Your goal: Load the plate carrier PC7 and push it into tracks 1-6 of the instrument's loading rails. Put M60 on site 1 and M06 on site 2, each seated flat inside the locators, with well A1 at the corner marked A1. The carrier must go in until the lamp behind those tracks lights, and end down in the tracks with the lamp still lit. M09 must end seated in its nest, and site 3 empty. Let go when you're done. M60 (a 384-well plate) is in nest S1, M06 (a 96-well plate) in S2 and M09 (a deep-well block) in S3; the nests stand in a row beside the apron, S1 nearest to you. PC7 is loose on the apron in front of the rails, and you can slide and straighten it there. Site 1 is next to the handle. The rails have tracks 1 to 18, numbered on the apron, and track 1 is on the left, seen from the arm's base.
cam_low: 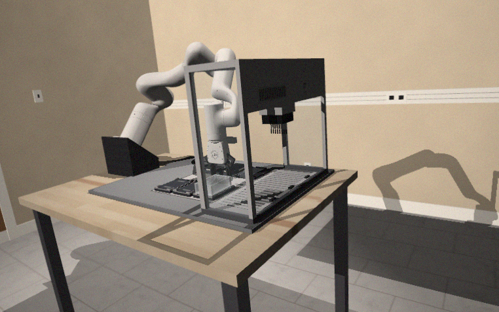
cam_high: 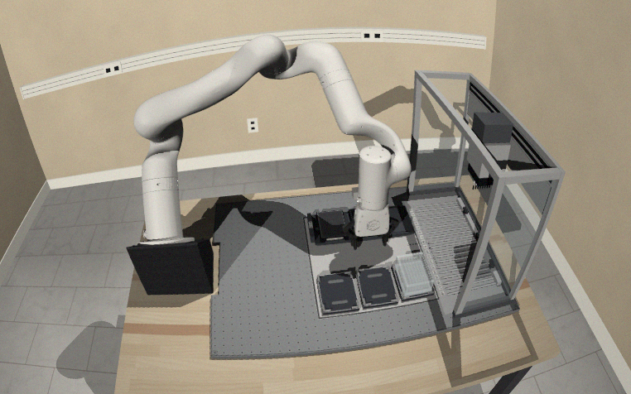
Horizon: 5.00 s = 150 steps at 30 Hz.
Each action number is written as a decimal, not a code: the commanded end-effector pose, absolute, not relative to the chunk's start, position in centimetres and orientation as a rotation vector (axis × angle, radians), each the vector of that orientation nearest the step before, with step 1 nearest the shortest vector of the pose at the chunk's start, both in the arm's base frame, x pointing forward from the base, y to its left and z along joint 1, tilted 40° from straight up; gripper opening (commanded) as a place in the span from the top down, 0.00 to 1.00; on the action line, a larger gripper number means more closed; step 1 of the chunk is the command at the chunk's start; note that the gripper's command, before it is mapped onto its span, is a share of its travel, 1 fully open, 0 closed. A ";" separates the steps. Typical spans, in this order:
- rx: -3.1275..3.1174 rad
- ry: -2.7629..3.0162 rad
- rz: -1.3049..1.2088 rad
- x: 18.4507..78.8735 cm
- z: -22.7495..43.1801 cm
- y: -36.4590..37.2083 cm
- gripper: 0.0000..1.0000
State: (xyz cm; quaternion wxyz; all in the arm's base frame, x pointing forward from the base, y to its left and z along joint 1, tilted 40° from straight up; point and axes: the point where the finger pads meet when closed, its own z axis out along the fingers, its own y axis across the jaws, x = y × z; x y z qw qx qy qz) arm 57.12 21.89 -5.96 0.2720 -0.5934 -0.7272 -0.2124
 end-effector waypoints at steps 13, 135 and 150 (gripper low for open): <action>-1.598 -1.958 -0.574 57.1 -6.4 22.3 0.00; -1.598 -1.958 -0.574 56.8 -4.9 24.1 0.00; -1.598 -1.958 -0.574 57.0 -3.8 23.2 0.00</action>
